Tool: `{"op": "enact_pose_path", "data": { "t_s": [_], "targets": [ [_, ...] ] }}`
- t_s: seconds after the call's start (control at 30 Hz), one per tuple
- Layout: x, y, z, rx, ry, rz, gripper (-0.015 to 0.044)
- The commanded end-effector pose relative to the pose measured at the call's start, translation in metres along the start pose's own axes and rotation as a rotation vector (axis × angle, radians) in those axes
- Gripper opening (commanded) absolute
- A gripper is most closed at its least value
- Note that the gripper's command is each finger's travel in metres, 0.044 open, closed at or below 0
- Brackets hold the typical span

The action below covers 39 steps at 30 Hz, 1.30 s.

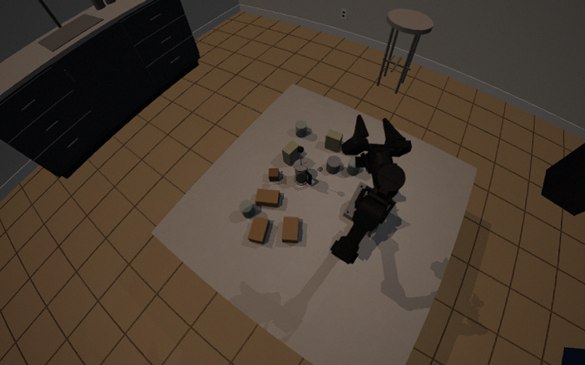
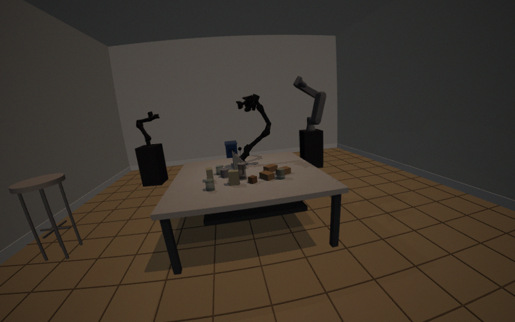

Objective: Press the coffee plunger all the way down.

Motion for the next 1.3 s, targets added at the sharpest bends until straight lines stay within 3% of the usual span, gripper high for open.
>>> {"op": "enact_pose_path", "data": {
  "t_s": [0.0, 0.13, 0.33, 0.63, 0.93, 1.27],
  "targets": [
    [0.0, 0.001, 0.002, -0.007, -0.002, 0.016, 0.0426],
    [0.006, 0.016, 0.026, -0.104, -0.019, 0.238, 0.044],
    [0.017, 0.067, 0.081, -0.369, 0.042, 0.811, 0.044],
    [0.025, 0.119, 0.118, -0.577, 0.22, 1.287, 0.044],
    [0.035, 0.174, 0.142, -0.725, 0.512, 1.71, 0.044],
    [0.048, 0.24, 0.157, -0.77, 0.98, 2.128, 0.044]
  ]
}}
Point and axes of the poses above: the point midway between the two fingers, 35 mm back from their tips, its own z axis out along the fingers, its own x axis across the jaws, y = z × x, the point moved 9 cm from there along -z, back along the fingers, and after that the axes turned 7 degrees about z, right-handed, at the moved point
